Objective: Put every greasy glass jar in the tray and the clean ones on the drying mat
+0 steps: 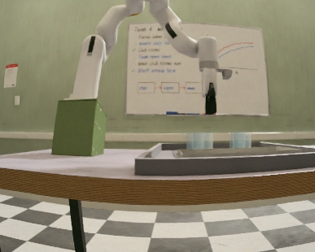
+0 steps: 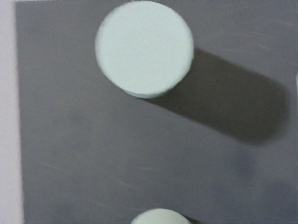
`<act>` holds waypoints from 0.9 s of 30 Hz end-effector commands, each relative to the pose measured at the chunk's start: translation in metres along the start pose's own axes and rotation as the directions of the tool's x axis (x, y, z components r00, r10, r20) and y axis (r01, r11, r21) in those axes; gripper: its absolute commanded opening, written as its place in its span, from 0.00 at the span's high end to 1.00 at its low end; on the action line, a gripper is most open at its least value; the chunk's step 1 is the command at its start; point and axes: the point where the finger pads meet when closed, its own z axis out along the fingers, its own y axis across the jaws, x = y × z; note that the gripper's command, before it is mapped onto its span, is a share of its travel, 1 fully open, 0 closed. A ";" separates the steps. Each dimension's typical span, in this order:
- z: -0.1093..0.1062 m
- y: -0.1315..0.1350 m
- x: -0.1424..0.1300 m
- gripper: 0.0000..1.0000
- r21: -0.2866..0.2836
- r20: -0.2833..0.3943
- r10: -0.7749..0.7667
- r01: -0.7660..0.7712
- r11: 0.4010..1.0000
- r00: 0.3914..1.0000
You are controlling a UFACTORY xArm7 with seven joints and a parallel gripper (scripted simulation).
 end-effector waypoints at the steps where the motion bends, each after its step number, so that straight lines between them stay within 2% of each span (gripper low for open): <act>1: -0.004 0.047 -0.012 0.00 0.001 -0.007 0.000 0.000 1.000 1.000; 4: -0.004 0.055 -0.014 0.00 0.001 -0.007 0.000 0.000 1.000 1.000; 16: -0.004 0.148 -0.041 0.00 0.001 -0.007 0.000 0.000 1.000 1.000; 21: -0.004 0.148 -0.041 0.00 0.001 -0.007 0.000 0.000 1.000 1.000; 27: 0.033 0.148 -0.041 0.00 0.001 -0.007 0.000 0.000 1.000 1.000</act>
